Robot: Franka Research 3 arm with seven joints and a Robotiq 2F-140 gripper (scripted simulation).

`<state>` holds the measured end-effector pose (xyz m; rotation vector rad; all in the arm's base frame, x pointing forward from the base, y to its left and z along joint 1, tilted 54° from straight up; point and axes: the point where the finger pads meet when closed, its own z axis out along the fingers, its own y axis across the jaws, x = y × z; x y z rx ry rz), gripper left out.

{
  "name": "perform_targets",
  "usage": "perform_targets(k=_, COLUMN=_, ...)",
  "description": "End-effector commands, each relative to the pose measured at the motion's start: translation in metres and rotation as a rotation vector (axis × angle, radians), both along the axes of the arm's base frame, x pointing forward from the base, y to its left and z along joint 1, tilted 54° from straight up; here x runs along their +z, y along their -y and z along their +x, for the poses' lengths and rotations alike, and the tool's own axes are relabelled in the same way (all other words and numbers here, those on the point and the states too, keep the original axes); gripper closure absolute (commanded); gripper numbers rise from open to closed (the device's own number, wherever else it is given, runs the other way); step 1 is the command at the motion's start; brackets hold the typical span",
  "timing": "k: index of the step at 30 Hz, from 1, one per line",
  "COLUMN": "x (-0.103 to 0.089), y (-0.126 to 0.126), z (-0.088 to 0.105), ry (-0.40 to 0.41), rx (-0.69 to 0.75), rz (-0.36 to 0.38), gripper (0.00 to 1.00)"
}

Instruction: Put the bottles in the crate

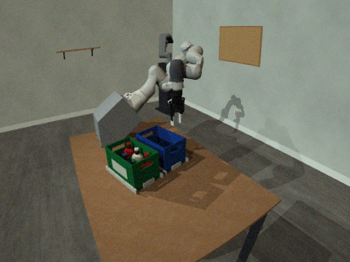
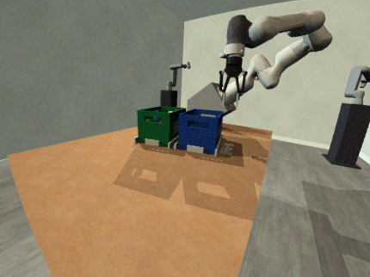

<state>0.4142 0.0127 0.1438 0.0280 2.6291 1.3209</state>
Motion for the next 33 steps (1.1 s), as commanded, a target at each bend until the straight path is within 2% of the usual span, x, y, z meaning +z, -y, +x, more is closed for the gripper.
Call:
perform_targets(k=1, x=0.0, y=0.0, z=0.001, ry=-0.001, rx=0.0, rz=-0.005, gripper=0.62)
perform_targets(k=10, x=0.0, y=0.0, z=0.001, ry=-0.001, rx=0.0, rz=-0.005, gripper=0.62)
perform_targets(k=11, x=-0.003, y=0.005, z=0.001, ry=0.025, rx=0.02, rz=-0.011, gripper=0.62)
perform_targets(k=13, x=-0.003, y=0.005, z=0.001, ry=0.025, rx=0.02, rz=-0.011, gripper=0.62)
perform_targets(k=18, x=-0.017, y=0.025, z=0.004, ry=0.153, rx=0.114, rz=-0.041, gripper=0.62)
perform_targets(k=28, x=-0.046, y=0.065, z=0.009, ry=0.231, rx=0.169, rz=-0.074, gripper=0.62)
perform_targets(k=30, x=-0.046, y=0.065, z=0.009, ry=0.231, rx=0.169, rz=-0.074, gripper=0.62)
perform_targets(k=33, x=-0.055, y=0.077, z=0.01, ry=0.272, rx=0.199, rz=-0.088, gripper=0.62)
